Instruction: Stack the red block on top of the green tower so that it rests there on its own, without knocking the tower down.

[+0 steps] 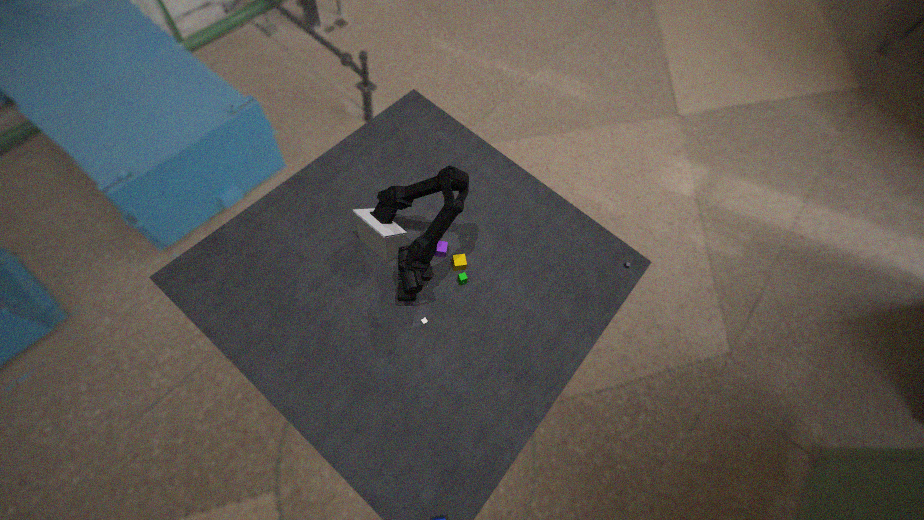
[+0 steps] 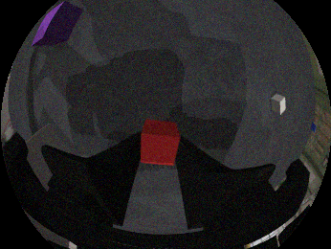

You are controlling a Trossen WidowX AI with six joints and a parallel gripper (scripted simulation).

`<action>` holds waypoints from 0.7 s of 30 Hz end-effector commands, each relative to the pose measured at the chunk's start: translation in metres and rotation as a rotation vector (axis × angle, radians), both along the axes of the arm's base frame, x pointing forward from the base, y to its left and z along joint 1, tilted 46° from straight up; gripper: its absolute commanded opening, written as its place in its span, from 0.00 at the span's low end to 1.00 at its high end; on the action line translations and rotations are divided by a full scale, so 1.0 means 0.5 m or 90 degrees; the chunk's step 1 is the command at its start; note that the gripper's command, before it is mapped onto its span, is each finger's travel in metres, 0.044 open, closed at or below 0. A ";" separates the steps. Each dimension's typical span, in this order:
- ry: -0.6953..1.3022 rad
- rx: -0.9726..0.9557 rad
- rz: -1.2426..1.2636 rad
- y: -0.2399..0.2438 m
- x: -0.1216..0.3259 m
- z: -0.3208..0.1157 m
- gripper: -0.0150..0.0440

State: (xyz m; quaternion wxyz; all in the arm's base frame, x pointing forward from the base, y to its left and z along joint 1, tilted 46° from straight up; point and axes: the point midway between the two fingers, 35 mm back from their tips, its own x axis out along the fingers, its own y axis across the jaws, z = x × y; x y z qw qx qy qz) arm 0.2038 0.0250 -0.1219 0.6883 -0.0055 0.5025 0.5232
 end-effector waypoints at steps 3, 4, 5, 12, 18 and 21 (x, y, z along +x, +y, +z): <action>0.001 0.003 -0.003 0.001 0.000 0.001 0.37; 0.001 0.003 -0.003 0.001 0.000 0.001 0.35; 0.001 0.003 -0.003 0.001 0.000 0.001 0.34; 0.001 0.002 -0.003 -0.024 0.003 0.022 0.25; 0.001 0.001 -0.003 -0.068 0.006 0.064 0.25; 0.001 0.001 -0.003 -0.090 0.007 0.085 0.25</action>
